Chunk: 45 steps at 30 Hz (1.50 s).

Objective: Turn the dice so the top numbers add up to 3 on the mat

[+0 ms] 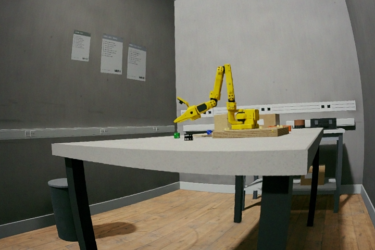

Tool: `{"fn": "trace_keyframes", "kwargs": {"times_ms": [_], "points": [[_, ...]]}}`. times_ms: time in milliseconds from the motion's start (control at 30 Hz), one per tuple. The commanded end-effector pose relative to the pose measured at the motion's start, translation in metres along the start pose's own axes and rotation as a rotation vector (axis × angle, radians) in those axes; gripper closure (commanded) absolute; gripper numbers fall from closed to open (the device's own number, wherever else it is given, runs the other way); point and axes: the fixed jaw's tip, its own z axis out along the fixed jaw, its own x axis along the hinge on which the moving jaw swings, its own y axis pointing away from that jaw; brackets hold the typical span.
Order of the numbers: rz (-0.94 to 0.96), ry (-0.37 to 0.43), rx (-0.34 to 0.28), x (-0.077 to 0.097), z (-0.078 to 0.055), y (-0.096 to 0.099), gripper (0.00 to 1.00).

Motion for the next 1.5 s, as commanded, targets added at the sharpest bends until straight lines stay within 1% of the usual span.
{"fn": "trace_keyframes", "kwargs": {"times_ms": [0,400,500,633,833,900,1033,1133,1267,1467], "points": [[-0.010,0.008,-0.005,0.001,-0.002,0.001,0.71],[-0.010,0.007,-0.005,0.001,-0.002,0.001,0.71],[-0.010,-0.010,-0.005,-0.003,-0.002,0.001,0.71],[-0.010,-0.074,-0.005,-0.018,-0.003,0.001,0.71],[-0.010,-0.242,-0.006,-0.056,-0.011,0.002,0.71],[-0.010,-0.242,-0.006,-0.056,-0.011,0.002,0.71],[-0.009,-0.361,-0.007,-0.082,-0.021,0.002,0.72],[-0.009,-0.431,-0.007,-0.097,-0.027,0.002,0.72],[-0.009,-0.483,-0.007,-0.107,-0.033,0.002,0.72],[-0.009,-0.492,-0.007,-0.109,-0.034,0.002,0.72]]}}
